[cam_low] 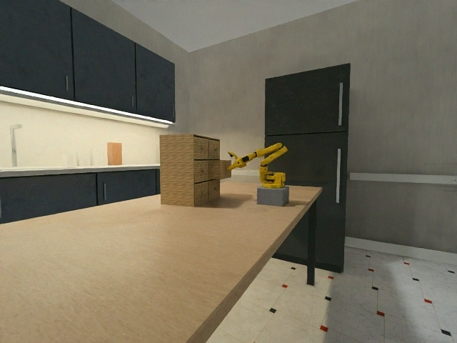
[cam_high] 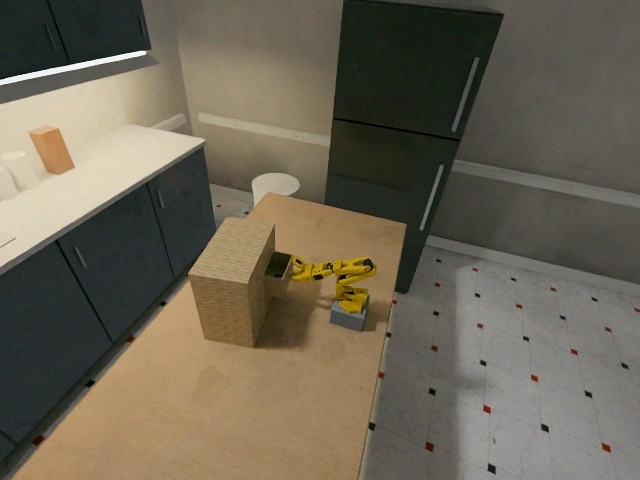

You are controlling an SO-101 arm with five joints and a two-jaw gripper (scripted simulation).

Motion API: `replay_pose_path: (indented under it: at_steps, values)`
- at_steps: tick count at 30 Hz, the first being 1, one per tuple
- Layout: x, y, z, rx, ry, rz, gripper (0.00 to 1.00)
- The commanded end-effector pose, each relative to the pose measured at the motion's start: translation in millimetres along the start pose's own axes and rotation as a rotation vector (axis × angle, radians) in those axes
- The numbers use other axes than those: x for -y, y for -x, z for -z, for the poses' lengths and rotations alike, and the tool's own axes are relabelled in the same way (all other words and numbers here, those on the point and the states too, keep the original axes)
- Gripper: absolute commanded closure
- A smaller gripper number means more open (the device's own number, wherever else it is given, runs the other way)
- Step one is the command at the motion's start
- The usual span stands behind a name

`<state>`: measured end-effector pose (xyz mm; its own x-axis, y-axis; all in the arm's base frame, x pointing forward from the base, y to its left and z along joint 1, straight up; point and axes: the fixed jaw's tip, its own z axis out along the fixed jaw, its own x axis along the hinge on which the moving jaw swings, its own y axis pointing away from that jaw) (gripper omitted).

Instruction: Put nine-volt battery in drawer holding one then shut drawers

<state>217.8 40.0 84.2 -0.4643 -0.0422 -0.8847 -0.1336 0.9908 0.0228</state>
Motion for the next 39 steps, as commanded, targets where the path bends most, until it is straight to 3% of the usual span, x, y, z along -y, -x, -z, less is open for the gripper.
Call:
replay_pose_path:
  at_steps: [1,24,39]
  values:
    - [-1.5,-1.0,0.8,0.0,0.007,0.006,0.97]
    - [-1.5,-1.0,0.8,0.0,0.007,0.006,1.0]
    - [6.7,7.1,-11.6,0.001,-0.025,0.004,1.0]
